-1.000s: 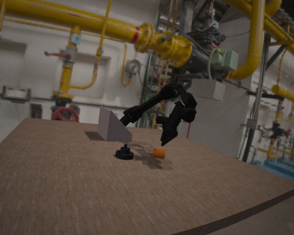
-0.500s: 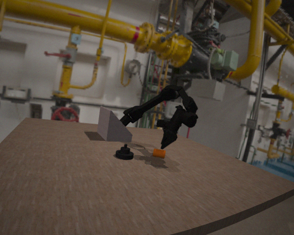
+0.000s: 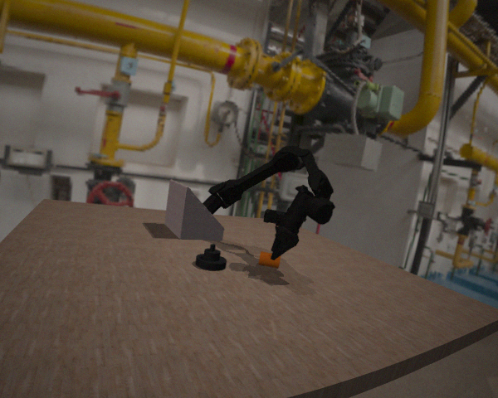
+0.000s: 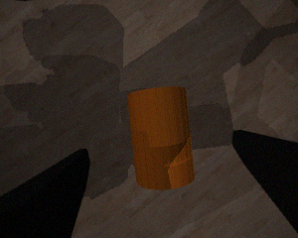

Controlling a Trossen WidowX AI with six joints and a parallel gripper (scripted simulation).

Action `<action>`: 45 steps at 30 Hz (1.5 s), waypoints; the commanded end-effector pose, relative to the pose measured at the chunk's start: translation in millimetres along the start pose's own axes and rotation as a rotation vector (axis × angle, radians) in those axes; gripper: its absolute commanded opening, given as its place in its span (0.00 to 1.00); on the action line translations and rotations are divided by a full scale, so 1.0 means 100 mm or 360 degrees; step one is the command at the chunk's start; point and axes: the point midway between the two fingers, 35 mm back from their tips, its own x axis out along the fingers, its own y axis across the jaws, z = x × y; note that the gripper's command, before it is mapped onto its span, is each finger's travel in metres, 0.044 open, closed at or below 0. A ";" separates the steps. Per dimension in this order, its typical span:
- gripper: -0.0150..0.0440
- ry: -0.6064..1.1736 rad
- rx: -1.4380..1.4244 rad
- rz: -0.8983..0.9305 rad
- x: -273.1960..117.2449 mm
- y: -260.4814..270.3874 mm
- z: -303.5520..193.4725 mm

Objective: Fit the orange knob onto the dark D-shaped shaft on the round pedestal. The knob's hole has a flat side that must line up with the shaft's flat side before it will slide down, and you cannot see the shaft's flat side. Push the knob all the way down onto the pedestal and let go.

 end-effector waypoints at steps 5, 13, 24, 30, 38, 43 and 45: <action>1.00 0.0006 0.0013 -0.0010 0.14 -0.01 -0.04; 1.00 0.0007 0.0013 -0.0011 0.24 -0.02 -0.07; 0.66 0.0007 0.0013 -0.0011 0.24 -0.02 -0.07; 0.66 0.0007 0.0013 -0.0011 0.24 -0.02 -0.07; 0.57 0.0007 0.0013 -0.0011 0.24 -0.02 -0.07; 0.56 0.0009 0.0012 -0.0011 0.24 -0.02 -0.07; 0.56 0.0030 0.0010 -0.0010 0.23 -0.01 -0.06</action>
